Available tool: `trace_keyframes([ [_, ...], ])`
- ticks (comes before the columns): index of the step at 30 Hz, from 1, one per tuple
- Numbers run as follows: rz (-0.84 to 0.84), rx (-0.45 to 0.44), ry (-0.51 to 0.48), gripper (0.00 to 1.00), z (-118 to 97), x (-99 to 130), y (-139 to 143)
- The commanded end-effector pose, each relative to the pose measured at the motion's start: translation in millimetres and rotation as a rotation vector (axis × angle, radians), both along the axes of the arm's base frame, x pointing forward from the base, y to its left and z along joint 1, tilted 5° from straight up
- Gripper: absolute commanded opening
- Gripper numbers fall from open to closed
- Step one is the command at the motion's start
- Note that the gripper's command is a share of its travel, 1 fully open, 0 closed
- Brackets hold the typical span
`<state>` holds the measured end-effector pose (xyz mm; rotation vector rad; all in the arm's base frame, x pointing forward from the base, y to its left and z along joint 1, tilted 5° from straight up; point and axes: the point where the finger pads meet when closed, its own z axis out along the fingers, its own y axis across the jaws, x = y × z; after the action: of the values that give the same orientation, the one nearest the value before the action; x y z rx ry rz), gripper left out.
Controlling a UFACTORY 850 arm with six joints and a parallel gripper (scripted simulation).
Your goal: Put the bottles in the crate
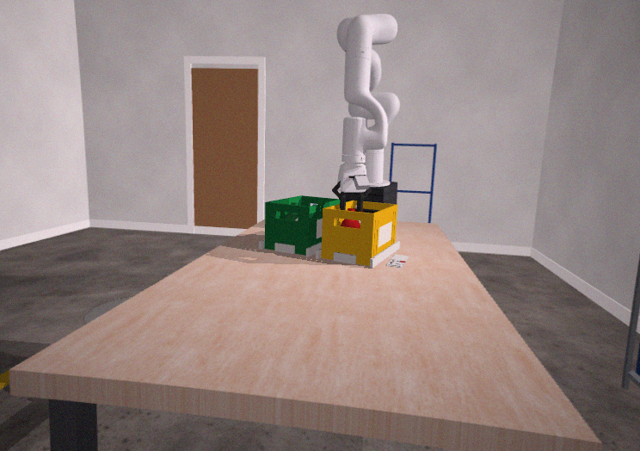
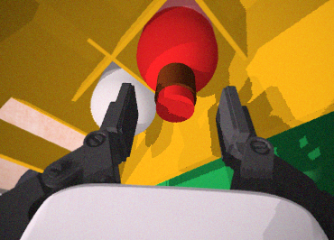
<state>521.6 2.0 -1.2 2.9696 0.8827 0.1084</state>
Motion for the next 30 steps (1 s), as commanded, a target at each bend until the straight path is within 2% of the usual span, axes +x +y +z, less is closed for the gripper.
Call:
trace_keyframes([
  [1, 0.000, 0.002, -0.001, 0.65, 12.8, -0.3, 0.2],
  [20, 0.000, 0.002, -0.001, 0.65, 58.1, -3.8, 1.0],
  [30, 0.000, 0.002, -0.001, 0.65, 68.3, -4.6, 1.2],
])
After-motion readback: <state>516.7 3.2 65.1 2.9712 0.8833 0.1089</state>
